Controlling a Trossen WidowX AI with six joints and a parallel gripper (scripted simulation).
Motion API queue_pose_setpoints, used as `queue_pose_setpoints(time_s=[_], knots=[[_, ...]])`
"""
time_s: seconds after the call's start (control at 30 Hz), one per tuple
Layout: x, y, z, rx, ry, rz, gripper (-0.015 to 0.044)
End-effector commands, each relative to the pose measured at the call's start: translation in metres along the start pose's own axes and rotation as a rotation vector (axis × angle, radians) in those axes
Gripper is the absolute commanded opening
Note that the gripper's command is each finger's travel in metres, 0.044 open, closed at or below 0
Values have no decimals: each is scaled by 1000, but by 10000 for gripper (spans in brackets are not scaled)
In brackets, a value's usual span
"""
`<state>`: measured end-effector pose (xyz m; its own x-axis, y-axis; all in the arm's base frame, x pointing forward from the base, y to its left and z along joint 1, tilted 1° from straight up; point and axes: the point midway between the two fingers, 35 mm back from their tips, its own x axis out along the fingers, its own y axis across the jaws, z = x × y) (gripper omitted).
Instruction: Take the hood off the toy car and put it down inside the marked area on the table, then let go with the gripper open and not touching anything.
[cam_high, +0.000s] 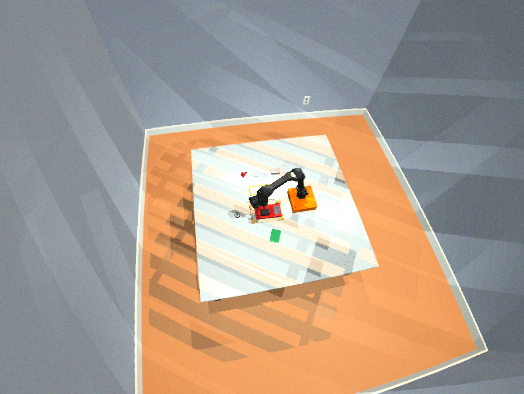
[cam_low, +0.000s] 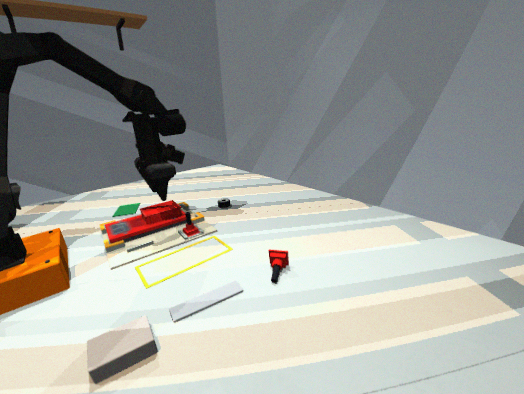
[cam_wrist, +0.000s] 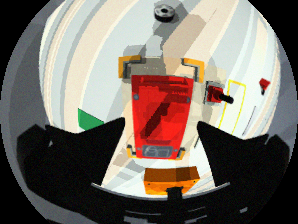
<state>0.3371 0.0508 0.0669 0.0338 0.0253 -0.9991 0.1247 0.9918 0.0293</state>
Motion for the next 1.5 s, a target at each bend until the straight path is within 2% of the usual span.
queue_pose_setpoints(time_s=[0.0, 1.47], knots=[[7, -1, -2, -4, 10, -8, 440], [35, -2, -5, -4, 10, -8, 440]])
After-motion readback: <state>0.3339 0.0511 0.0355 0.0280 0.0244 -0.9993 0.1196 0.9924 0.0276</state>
